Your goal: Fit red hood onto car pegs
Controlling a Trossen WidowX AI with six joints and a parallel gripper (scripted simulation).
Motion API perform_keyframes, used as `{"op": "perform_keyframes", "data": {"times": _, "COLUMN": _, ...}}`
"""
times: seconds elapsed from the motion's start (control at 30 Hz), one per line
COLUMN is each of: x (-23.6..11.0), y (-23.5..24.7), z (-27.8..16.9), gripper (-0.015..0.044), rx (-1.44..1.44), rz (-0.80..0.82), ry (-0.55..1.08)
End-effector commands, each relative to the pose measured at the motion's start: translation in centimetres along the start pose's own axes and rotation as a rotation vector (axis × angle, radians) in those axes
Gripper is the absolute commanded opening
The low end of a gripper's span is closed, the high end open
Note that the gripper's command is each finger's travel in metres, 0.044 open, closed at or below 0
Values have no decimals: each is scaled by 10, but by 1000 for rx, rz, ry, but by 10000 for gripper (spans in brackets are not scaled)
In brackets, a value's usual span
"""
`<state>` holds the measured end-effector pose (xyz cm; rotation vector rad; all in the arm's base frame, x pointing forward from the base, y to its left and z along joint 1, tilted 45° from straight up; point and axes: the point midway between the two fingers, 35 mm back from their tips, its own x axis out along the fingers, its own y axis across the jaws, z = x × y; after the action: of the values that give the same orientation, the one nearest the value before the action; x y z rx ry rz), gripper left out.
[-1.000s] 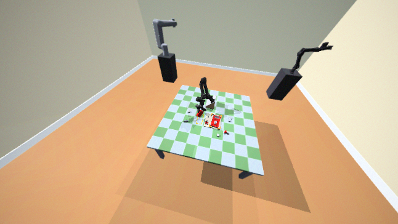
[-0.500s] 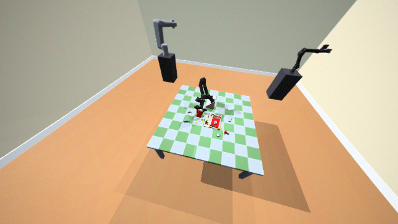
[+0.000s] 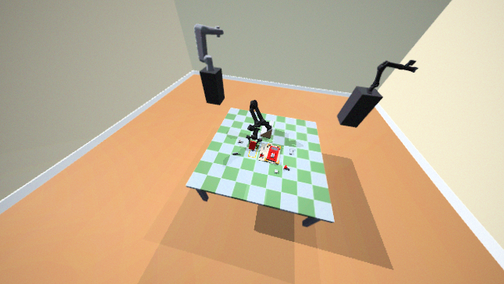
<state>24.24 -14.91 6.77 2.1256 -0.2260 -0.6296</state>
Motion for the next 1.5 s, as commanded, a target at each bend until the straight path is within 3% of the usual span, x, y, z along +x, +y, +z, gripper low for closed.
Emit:
{"op": "perform_keyframes", "data": {"times": 0.0, "x": 0, "y": -5, "z": 7, "gripper": 0, "rx": 55, "rz": -11, "ry": 3}}
{"op": "perform_keyframes", "data": {"times": 0.3, "x": 1, "y": -2, "z": 7, "gripper": 0, "rx": 57, "rz": -3, "ry": 4}}
{"op": "perform_keyframes", "data": {"times": 0.87, "x": 1, "y": -2, "z": 6, "gripper": 440, "rx": 65, "rz": -3, "ry": 15}}
{"op": "perform_keyframes", "data": {"times": 1.13, "x": -7, "y": 8, "z": 4, "gripper": 440, "rx": 70, "rz": -7, "ry": 16}}
{"op": "perform_keyframes", "data": {"times": 1.47, "x": -44, "y": 27, "z": -6, "gripper": 440, "rx": 84, "rz": -19, "ry": 20}}
